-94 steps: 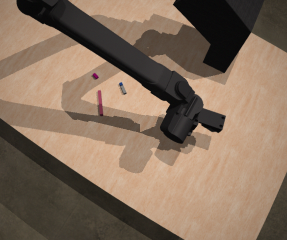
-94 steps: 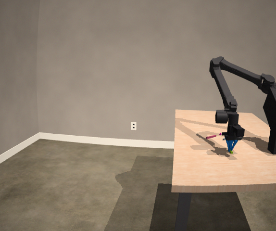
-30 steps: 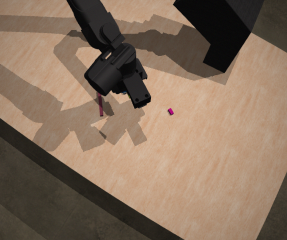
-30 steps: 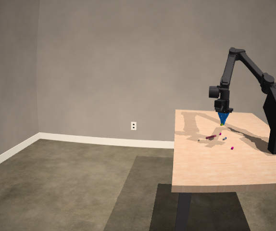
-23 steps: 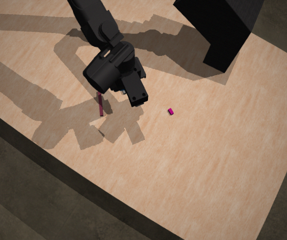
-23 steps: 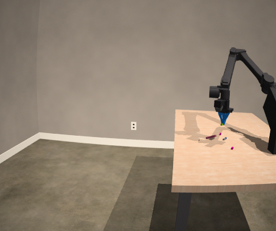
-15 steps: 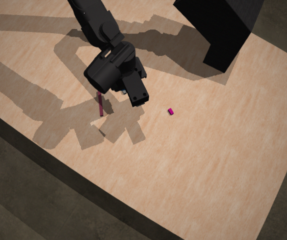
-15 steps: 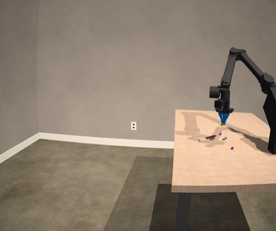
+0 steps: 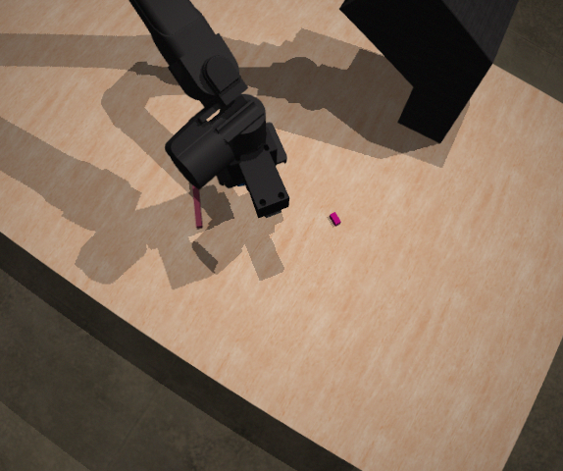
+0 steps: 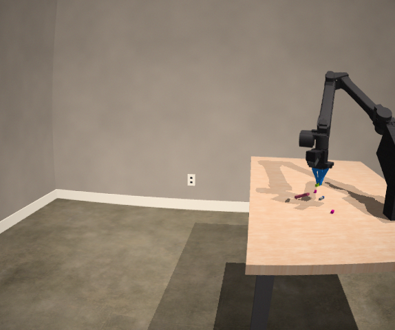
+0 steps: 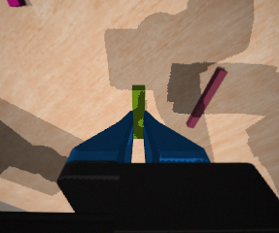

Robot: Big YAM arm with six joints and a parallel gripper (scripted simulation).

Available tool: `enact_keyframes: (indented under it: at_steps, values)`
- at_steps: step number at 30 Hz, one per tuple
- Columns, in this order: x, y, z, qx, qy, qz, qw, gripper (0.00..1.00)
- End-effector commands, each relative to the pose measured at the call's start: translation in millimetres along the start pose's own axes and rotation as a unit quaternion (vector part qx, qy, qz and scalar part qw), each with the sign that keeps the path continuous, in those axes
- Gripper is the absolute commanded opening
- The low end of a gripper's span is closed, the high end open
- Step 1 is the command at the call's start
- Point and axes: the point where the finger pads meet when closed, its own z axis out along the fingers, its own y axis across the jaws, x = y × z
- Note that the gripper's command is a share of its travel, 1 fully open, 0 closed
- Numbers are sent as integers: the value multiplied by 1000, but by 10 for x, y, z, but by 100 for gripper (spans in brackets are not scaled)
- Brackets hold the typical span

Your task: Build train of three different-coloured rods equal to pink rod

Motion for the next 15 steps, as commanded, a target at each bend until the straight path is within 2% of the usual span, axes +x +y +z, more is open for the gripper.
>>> enact_keyframes:
  at_steps: [1,15]
  values:
    - [12,39,113,-4,1,-16,1000,4]
    - [4,6,592,-1,1,-14,1000,4]
